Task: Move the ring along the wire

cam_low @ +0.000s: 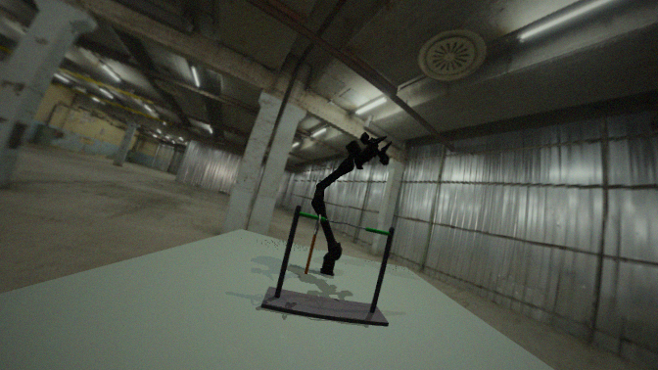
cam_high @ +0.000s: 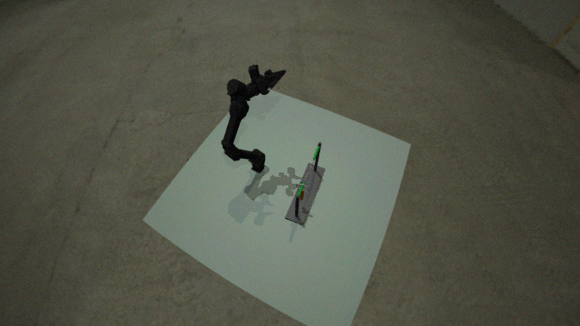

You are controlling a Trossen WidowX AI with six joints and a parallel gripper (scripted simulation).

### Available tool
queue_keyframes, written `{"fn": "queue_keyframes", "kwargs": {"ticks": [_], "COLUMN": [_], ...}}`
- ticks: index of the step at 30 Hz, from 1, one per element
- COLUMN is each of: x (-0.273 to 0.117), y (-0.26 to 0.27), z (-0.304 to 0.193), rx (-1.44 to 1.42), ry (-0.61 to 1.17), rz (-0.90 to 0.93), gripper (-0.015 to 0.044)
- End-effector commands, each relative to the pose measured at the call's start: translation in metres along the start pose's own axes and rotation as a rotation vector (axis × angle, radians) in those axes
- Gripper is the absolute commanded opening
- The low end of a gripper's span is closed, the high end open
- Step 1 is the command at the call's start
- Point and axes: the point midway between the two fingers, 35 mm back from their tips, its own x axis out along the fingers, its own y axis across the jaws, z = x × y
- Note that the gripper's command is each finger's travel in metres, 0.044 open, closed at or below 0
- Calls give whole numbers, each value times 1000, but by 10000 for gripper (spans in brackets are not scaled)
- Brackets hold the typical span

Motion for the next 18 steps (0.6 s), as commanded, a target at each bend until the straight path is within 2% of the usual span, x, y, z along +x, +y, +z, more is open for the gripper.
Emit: {"fn": "queue_keyframes", "kwargs": {"ticks": [1,18], "x": [15,67], "y": [11,10], "z": [-13,-103], "rx": [-41,-192], "ry": [17,126], "rz": [-43,-203], "gripper": [160,160]}}
